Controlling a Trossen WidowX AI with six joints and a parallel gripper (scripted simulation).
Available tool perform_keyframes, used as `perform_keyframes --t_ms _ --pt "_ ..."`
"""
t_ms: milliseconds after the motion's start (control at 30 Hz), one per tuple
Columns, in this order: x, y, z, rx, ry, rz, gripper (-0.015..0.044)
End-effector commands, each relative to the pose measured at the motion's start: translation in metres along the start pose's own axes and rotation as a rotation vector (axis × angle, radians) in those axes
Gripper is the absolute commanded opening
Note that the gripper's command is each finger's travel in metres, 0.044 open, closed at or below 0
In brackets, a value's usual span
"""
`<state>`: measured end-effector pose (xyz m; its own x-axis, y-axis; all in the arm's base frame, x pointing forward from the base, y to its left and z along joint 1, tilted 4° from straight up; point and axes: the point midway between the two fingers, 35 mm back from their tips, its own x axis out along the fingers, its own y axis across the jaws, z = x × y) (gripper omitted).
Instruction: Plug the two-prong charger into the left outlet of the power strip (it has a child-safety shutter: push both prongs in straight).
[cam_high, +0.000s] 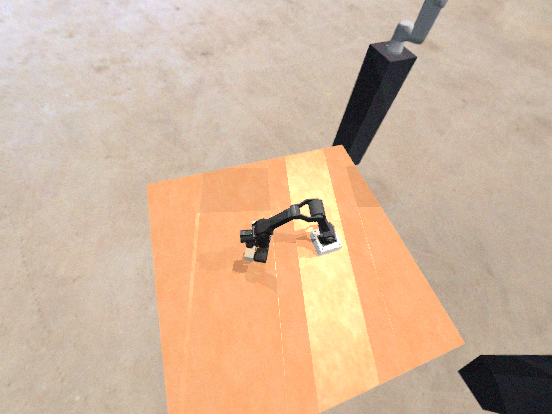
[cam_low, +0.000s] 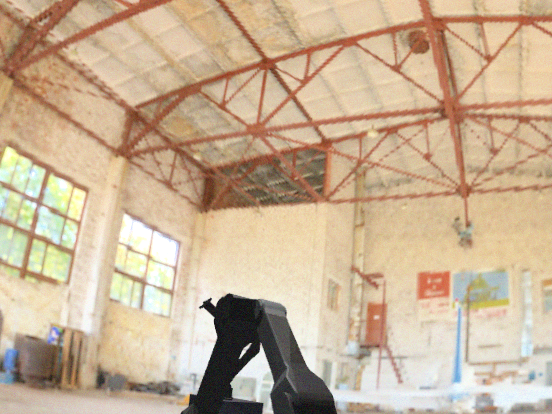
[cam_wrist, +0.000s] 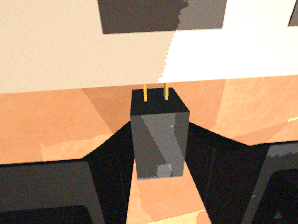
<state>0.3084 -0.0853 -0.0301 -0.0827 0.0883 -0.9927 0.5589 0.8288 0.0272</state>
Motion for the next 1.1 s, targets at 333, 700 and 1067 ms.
perform_keyframes --t_ms 333,700,1067 --pt "0.0 -0.0009 0.0003 -0.005 0.0 -0.005 0.0" --pt "-0.0001 -0.0009 0.0024 -0.005 -0.001 -0.005 0.0" --pt "-0.0004 -0.0009 0.0037 -0.005 -0.001 -0.005 0.0"
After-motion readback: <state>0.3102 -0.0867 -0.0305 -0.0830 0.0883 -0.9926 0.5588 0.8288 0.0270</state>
